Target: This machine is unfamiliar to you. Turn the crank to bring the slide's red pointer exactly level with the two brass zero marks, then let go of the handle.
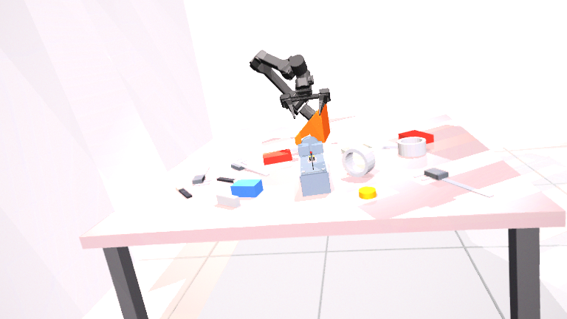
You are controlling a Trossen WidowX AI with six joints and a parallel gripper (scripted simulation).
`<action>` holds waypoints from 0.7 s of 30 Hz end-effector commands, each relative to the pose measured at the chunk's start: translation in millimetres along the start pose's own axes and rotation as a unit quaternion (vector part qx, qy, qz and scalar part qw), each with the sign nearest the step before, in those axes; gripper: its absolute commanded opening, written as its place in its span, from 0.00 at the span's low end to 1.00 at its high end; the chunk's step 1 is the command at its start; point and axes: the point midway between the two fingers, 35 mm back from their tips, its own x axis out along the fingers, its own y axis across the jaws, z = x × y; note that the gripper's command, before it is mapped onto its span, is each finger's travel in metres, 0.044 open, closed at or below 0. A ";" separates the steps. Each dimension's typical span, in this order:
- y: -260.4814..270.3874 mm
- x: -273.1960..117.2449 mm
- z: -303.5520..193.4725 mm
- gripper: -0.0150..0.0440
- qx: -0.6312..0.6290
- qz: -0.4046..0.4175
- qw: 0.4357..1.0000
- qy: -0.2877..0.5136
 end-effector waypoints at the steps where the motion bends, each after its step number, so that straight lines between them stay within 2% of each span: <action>1: 0.6 -10.2 -14.1 1.00 -0.008 0.009 1.000 -0.005; 10: 2.8 -26.2 -40.1 1.00 -0.022 0.023 0.999 -0.013; 21: 5.4 16.4 -73.7 1.00 -0.021 0.024 0.999 -0.012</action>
